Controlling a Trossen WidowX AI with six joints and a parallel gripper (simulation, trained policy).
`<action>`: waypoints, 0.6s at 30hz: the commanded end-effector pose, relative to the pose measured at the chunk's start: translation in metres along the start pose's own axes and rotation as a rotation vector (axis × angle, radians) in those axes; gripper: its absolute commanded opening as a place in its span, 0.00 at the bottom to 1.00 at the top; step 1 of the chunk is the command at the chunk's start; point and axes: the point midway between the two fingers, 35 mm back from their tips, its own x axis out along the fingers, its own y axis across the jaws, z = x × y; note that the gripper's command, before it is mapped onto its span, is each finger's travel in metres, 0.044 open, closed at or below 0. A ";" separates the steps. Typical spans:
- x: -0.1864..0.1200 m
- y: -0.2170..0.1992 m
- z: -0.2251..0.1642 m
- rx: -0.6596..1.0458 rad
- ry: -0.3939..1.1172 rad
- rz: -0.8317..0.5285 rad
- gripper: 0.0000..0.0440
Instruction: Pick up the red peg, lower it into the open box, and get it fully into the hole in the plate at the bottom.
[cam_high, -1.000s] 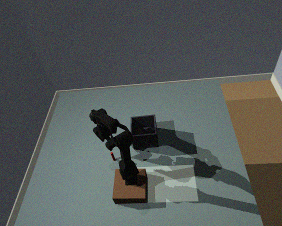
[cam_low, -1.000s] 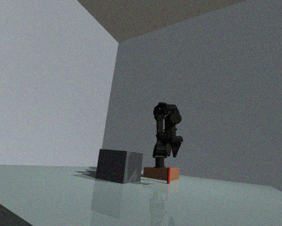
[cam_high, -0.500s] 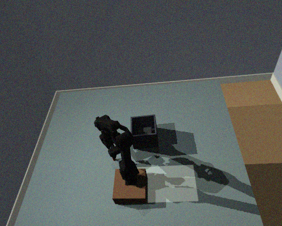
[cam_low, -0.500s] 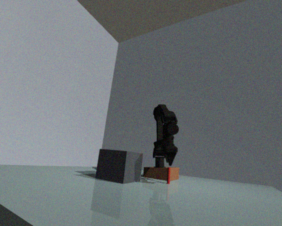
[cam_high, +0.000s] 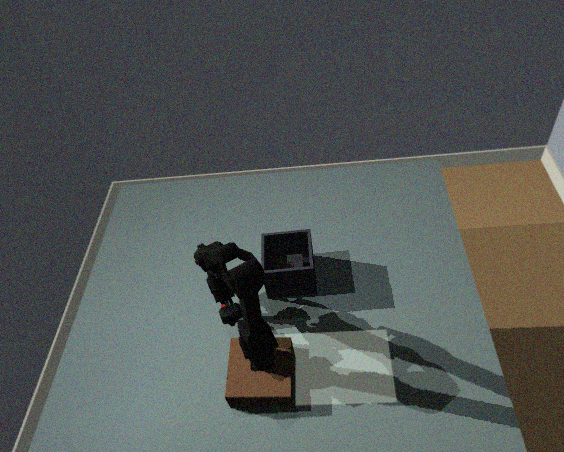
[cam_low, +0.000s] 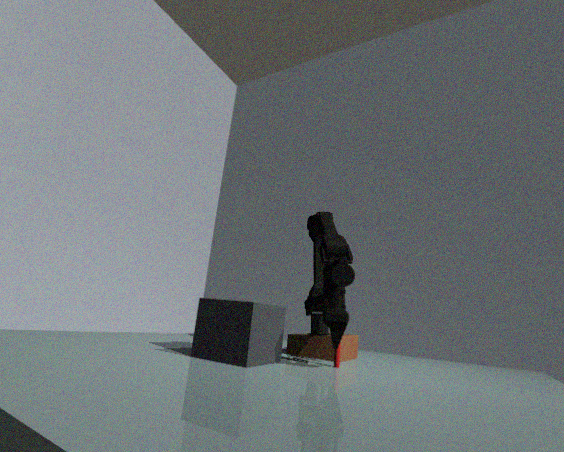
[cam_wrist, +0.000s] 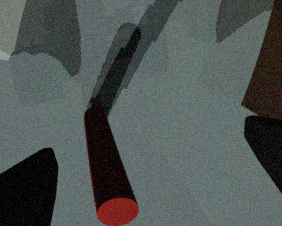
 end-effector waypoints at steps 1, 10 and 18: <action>0.011 0.002 0.001 0.019 -0.007 -0.003 0.88; 0.024 0.012 -0.002 0.006 0.005 0.012 0.42; 0.029 0.017 -0.007 -0.027 0.028 0.025 0.04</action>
